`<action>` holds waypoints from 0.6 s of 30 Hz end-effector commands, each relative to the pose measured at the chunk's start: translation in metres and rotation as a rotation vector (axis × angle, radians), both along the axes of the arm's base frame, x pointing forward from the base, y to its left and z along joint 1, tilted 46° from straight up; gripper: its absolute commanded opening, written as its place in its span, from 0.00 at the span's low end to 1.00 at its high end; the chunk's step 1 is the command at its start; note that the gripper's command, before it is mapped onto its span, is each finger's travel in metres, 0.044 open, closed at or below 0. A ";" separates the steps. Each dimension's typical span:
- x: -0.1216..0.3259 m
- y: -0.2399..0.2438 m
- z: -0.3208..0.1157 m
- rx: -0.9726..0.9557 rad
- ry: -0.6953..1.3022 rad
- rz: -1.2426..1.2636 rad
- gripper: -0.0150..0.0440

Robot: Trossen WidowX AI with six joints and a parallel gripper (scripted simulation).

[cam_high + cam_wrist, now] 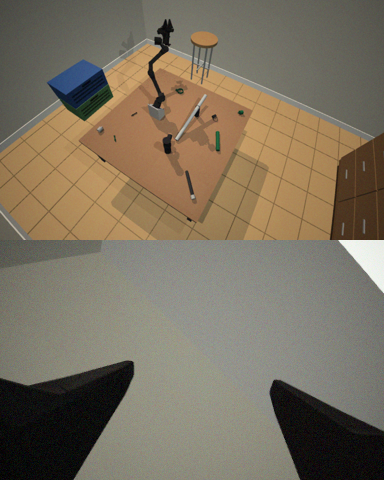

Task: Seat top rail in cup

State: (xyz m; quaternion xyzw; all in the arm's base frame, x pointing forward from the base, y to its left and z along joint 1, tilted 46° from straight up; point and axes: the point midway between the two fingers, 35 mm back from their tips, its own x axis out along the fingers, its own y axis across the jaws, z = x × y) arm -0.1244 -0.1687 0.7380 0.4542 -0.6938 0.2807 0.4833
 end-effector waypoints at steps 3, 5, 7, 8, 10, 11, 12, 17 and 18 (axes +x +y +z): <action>0.056 0.088 0.019 -0.221 0.150 -0.124 1.00; 0.079 0.113 0.021 -0.286 0.208 -0.140 1.00; 0.103 0.138 0.021 -0.354 0.263 -0.172 1.00; 0.114 0.150 0.020 -0.390 0.289 -0.195 1.00; 0.139 0.173 0.017 -0.460 0.340 -0.240 1.00; 0.151 0.183 0.015 -0.495 0.366 -0.262 1.00; 0.163 0.192 0.011 -0.520 0.388 -0.284 1.00; 0.225 0.232 -0.011 -0.648 0.500 -0.390 1.00; 0.237 0.239 -0.016 -0.678 0.524 -0.405 1.00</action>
